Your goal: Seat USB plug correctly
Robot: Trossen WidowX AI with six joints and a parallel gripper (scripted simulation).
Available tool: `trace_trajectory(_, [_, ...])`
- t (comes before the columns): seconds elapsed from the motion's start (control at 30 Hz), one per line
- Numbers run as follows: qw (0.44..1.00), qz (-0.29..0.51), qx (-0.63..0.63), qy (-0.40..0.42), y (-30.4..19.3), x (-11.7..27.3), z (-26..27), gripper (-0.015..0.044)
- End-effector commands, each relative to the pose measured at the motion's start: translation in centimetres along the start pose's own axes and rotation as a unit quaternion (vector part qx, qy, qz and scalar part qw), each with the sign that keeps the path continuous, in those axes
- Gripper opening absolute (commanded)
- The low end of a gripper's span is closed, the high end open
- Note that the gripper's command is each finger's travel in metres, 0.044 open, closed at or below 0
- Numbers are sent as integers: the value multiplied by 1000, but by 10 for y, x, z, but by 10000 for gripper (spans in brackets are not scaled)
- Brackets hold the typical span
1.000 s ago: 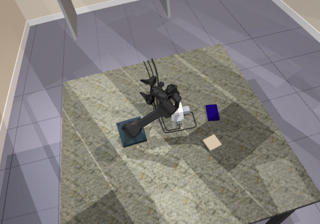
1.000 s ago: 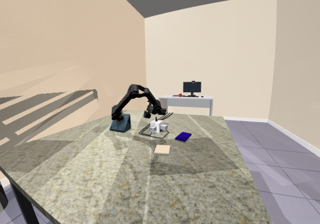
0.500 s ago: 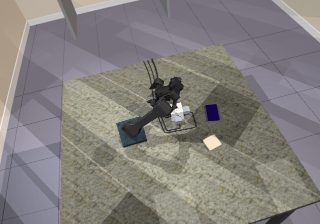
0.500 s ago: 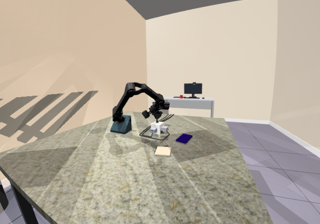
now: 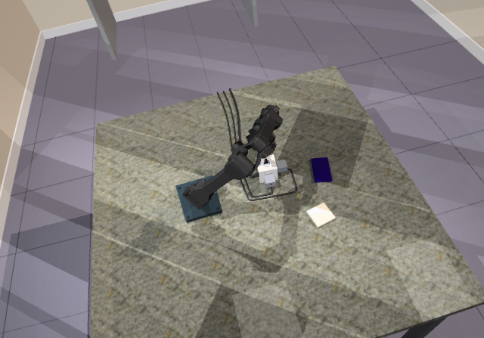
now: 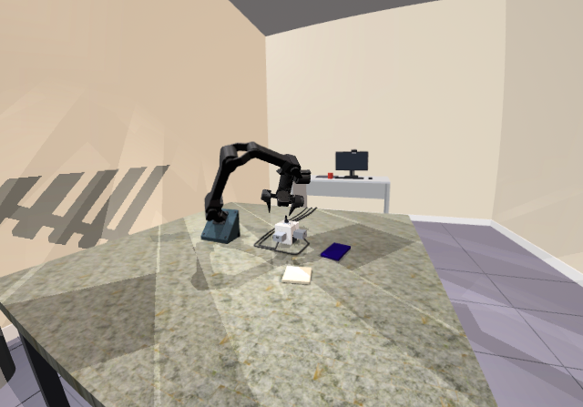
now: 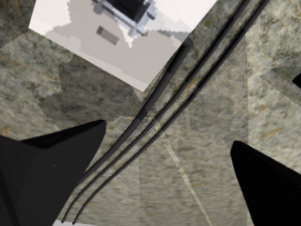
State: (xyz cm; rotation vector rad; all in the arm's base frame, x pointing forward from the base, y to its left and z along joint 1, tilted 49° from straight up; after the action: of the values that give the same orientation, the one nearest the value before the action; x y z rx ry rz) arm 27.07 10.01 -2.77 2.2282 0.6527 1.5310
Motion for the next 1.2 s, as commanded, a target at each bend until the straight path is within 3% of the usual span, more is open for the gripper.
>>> trace_trajectory(0.0, [956,-90,-240,144,43,56,16,440])
trace_trajectory(1.17, [951,-93,-252,152,51,39,19,440])
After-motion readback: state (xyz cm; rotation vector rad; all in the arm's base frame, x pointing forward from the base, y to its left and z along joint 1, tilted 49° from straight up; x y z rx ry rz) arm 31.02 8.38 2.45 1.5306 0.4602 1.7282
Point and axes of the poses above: the point midway between the two fingers, 35 mm back from their tips, its own x axis back along the fingers, its own z axis across the jaws, y = z × x, the point moved 2 cm from there along x, back along the fingers, and after that the axes turned 8 degrees about -x, right-handed, at the moved point
